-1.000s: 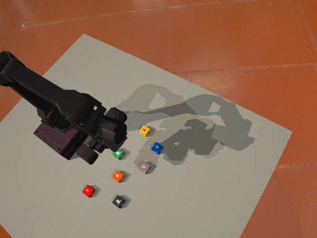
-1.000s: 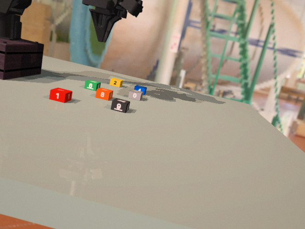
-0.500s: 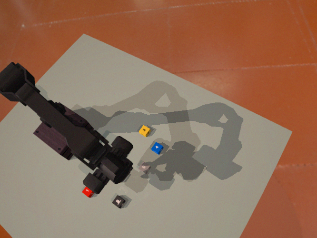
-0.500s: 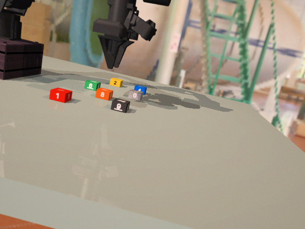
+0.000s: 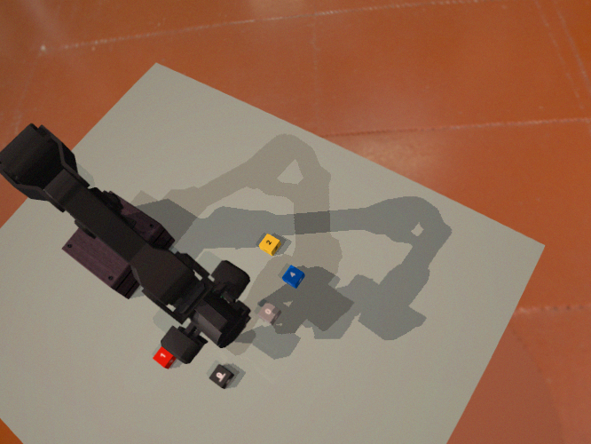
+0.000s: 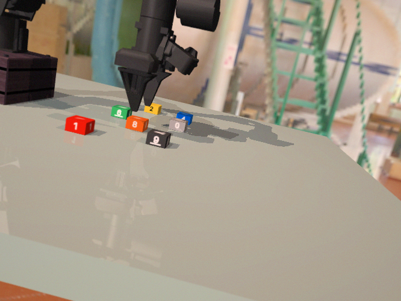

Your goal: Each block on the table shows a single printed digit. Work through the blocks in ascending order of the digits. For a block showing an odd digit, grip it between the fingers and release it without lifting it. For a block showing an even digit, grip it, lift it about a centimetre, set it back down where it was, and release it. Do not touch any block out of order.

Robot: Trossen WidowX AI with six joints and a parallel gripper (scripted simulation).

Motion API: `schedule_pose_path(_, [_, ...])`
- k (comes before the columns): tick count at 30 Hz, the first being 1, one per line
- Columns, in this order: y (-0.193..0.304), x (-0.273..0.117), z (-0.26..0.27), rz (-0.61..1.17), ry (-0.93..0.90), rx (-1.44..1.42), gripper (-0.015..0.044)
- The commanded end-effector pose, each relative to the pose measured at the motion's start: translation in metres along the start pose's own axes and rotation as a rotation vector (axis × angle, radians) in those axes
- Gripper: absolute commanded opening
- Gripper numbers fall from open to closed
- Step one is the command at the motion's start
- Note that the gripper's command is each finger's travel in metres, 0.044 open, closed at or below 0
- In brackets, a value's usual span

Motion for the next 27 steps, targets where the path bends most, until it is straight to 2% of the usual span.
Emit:
schedule_pose_path(1, [0.001, 0.007, 0.000, 0.005, -0.001, -0.005, 0.0400])
schedule_pose_path(16, [0.001, 0.028, 0.000, 0.004, -0.001, -0.005, 0.0400])
schedule_pose_path(27, [0.001, 0.028, 0.000, 0.004, -0.001, -0.005, 0.0120])
Point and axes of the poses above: the point midway between the two fingers, 35 mm back from their tips, its own x axis out along the fingers, its own z axis across the jaws, y = z × x, the point moved 5 cm from there along -x, back along the fingers, and after that the axes turned 10 degrees about x, right-handed, at the moved point
